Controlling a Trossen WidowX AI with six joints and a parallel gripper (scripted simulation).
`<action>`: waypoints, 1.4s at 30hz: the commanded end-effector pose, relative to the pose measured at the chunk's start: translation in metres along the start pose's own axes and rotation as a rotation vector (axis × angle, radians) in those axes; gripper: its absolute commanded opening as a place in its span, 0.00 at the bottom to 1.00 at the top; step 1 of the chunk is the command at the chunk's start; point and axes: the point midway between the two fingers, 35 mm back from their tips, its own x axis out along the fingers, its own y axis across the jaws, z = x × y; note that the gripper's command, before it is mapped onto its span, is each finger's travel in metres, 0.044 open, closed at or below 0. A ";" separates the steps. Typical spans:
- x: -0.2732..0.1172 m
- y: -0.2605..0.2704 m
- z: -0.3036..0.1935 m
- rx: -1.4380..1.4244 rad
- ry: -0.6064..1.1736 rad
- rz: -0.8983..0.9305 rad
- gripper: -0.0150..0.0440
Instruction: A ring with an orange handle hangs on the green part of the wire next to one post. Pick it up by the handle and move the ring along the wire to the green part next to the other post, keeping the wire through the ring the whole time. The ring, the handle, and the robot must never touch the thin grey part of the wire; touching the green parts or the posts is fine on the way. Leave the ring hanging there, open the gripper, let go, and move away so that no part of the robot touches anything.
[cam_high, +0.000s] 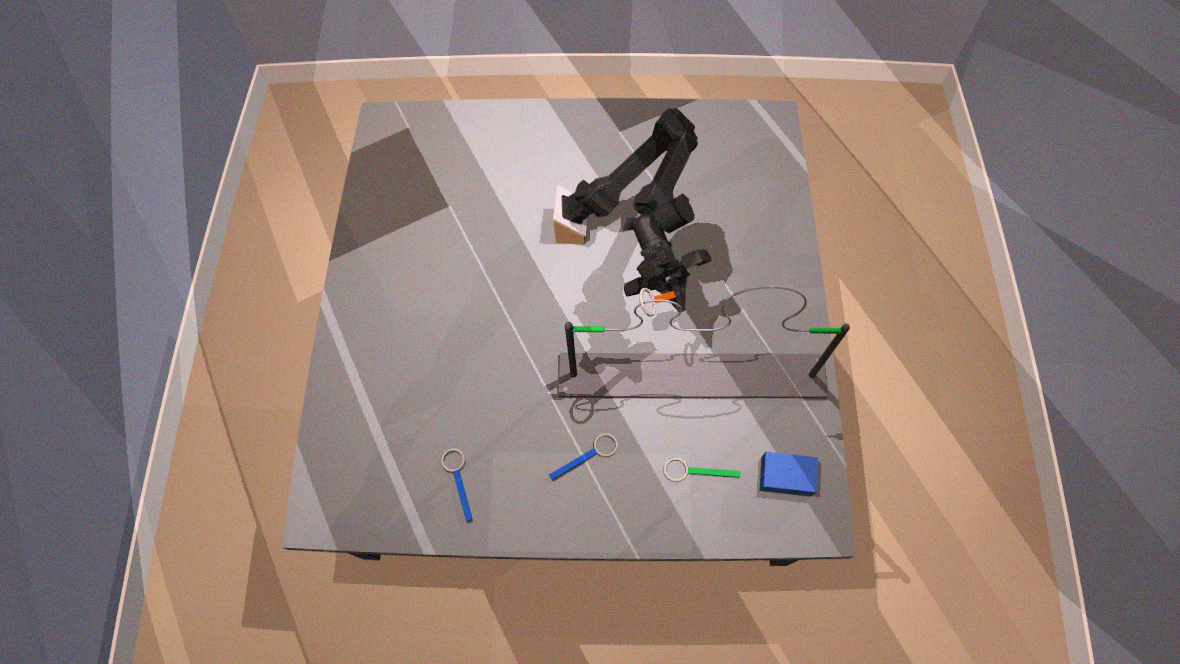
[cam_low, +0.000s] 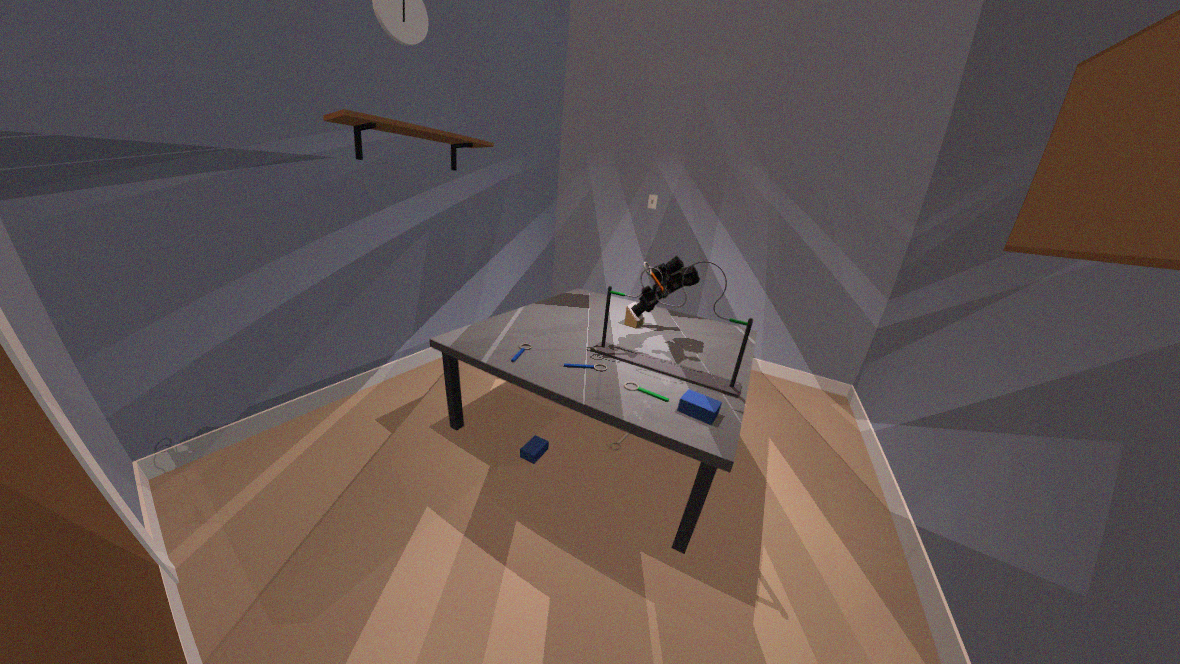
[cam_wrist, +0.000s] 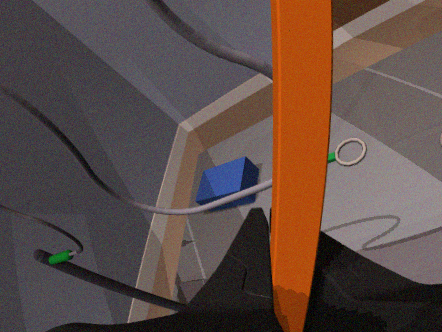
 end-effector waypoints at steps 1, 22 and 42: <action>0.000 0.003 0.000 0.073 -0.013 0.033 0.00; 0.000 0.026 0.005 0.361 -0.052 0.195 0.00; -0.005 0.050 0.019 0.709 -0.098 0.390 0.00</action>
